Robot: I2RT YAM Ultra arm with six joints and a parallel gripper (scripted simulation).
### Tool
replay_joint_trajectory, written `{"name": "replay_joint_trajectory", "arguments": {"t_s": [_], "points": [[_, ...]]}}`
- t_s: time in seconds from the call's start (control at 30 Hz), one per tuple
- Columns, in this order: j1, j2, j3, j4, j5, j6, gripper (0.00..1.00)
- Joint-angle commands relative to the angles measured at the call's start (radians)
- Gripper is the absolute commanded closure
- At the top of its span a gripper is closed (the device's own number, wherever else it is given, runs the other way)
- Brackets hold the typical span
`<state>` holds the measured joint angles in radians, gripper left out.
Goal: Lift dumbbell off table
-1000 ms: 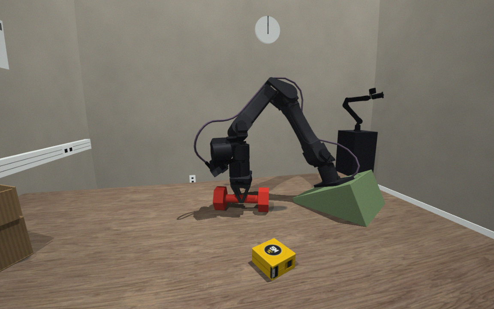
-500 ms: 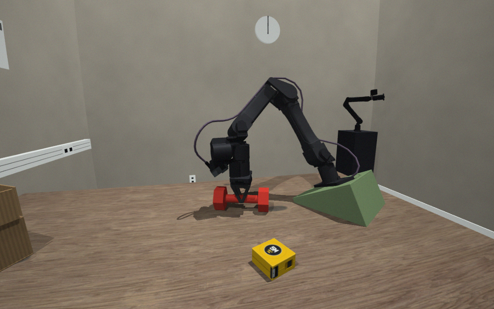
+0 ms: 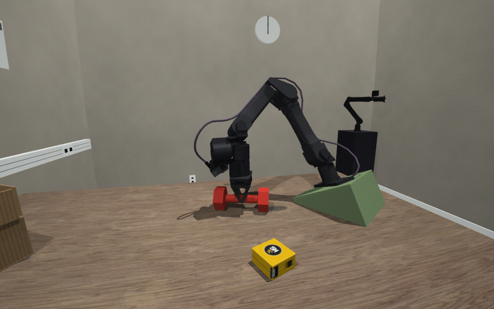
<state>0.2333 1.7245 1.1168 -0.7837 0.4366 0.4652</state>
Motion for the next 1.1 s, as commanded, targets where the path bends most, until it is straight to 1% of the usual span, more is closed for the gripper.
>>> {"name": "replay_joint_trajectory", "arguments": {"t_s": [0.0,0.67,1.07], "points": [[0.006,-0.002,-0.007,0.001,0.011,-0.006,1.00],[0.007,-0.003,-0.006,0.000,0.011,-0.006,1.00],[0.022,-0.035,0.032,-0.026,0.013,0.011,1.00]]}}
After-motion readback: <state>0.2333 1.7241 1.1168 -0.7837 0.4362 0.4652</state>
